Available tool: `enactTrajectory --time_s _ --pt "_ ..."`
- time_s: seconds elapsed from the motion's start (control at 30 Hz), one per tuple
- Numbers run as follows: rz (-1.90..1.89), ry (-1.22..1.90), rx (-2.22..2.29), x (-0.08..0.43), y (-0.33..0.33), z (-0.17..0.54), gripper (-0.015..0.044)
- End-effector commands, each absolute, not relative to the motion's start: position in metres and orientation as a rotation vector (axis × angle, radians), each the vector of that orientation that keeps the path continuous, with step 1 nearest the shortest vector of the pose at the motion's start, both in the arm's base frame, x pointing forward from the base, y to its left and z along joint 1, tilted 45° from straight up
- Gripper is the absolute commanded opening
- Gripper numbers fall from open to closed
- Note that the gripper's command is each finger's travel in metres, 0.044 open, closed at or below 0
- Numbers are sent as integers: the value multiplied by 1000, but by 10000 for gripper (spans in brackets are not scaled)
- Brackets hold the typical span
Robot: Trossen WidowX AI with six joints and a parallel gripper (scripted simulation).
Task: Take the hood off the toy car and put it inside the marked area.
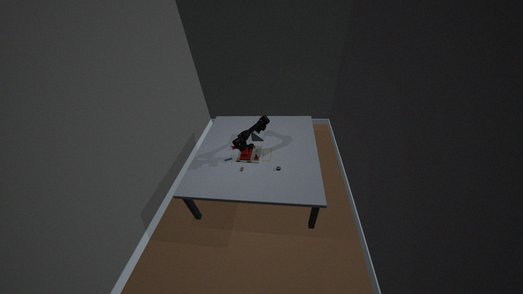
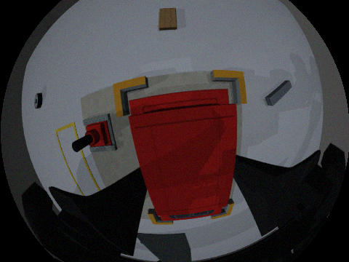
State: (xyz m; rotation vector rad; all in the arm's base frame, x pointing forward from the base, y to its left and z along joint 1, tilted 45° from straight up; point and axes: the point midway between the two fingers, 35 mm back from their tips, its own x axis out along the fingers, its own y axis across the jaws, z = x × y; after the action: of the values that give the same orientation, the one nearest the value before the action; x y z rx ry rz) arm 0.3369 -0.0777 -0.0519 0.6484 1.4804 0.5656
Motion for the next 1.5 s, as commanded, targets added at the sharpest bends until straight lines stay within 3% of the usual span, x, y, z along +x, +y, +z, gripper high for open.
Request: enactTrajectory --time_s 0.0,0.4,1.47 --pt "564 1475 640 339 -84 -46 0" --pt "563 1476 639 337 -112 -18 0" --pt "551 1480 639 336 -18 73 0"
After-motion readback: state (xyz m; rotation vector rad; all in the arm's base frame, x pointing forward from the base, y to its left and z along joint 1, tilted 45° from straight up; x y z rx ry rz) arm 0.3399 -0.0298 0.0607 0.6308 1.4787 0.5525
